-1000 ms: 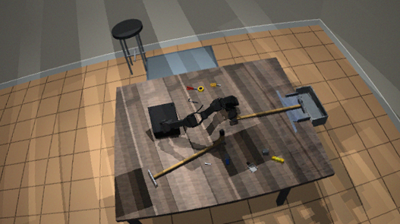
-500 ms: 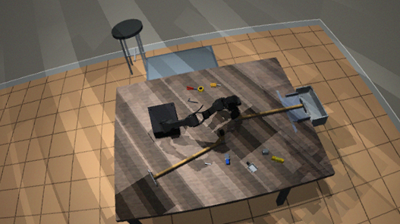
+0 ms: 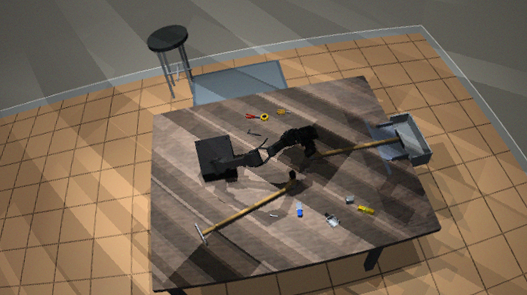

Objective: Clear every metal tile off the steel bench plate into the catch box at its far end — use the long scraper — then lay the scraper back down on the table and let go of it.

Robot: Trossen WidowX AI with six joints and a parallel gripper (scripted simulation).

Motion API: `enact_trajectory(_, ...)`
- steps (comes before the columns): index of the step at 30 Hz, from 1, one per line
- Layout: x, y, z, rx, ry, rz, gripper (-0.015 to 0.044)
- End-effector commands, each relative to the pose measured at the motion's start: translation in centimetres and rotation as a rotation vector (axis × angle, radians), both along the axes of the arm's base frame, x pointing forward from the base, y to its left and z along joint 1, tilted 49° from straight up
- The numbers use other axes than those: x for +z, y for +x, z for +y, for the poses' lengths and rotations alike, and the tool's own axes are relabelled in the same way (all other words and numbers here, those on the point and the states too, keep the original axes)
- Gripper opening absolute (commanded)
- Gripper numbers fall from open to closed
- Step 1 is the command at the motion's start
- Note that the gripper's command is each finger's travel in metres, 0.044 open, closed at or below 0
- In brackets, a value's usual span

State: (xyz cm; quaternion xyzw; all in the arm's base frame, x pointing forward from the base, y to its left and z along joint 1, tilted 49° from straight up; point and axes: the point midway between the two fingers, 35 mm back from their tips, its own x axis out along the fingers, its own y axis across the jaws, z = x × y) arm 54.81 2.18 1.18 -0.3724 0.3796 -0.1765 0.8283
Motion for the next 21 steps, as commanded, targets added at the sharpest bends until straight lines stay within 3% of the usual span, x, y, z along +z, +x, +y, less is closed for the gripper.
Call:
enact_trajectory(1,0.1,0.1,0.1,0.005,0.001,-0.004,0.0000)
enact_trajectory(21,0.1,-1.6,0.5,0.007,0.002,-0.003,0.0000)
